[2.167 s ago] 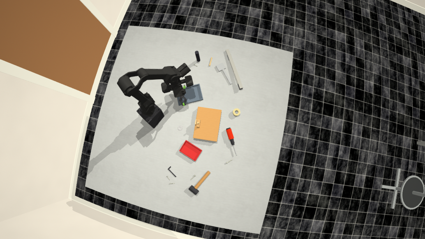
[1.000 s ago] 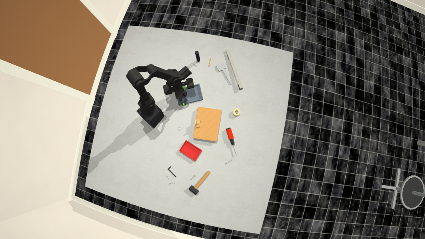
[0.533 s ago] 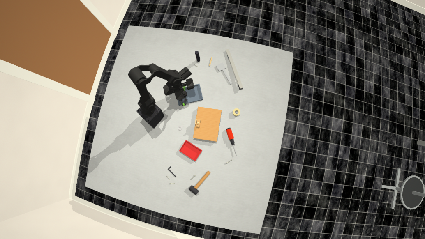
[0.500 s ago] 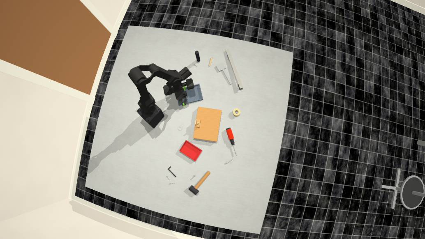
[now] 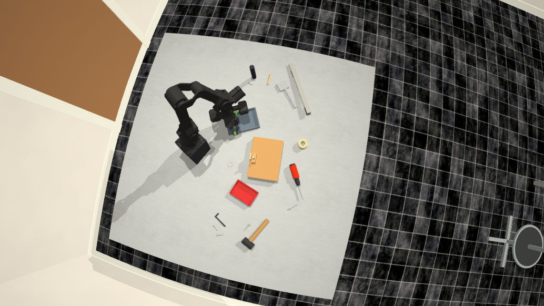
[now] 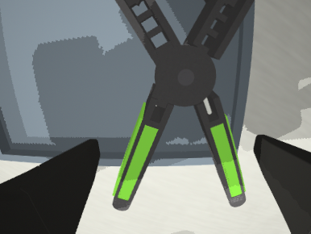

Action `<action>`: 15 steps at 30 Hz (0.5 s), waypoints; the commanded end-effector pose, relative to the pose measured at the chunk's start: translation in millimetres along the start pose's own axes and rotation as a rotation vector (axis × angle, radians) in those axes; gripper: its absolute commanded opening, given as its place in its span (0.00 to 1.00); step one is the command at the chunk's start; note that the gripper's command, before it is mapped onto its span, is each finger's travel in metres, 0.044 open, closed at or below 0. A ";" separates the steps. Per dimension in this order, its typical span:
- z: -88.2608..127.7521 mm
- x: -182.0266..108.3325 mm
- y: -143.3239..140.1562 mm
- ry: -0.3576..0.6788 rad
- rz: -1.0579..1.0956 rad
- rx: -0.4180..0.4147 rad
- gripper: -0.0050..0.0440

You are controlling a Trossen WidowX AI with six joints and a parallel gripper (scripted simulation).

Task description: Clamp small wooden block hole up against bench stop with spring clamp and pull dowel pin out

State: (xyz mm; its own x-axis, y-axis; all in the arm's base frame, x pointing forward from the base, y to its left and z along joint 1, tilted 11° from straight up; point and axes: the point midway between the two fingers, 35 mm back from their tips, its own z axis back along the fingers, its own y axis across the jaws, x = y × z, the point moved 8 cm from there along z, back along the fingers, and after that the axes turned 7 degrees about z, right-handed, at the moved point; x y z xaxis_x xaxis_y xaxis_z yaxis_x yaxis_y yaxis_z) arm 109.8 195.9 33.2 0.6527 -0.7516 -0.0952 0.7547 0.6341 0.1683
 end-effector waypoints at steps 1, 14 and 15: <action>0.0 0.0 0.0 0.000 0.000 0.000 0.88; 0.0 0.0 0.0 0.000 0.000 0.000 0.72; 0.0 0.0 0.0 0.000 0.000 0.000 0.71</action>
State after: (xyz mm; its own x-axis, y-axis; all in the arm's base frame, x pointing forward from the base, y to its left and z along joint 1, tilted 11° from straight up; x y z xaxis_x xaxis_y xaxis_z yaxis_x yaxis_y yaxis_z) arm 109.8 195.9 33.2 0.6527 -0.7516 -0.0952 0.7547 0.6341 0.1683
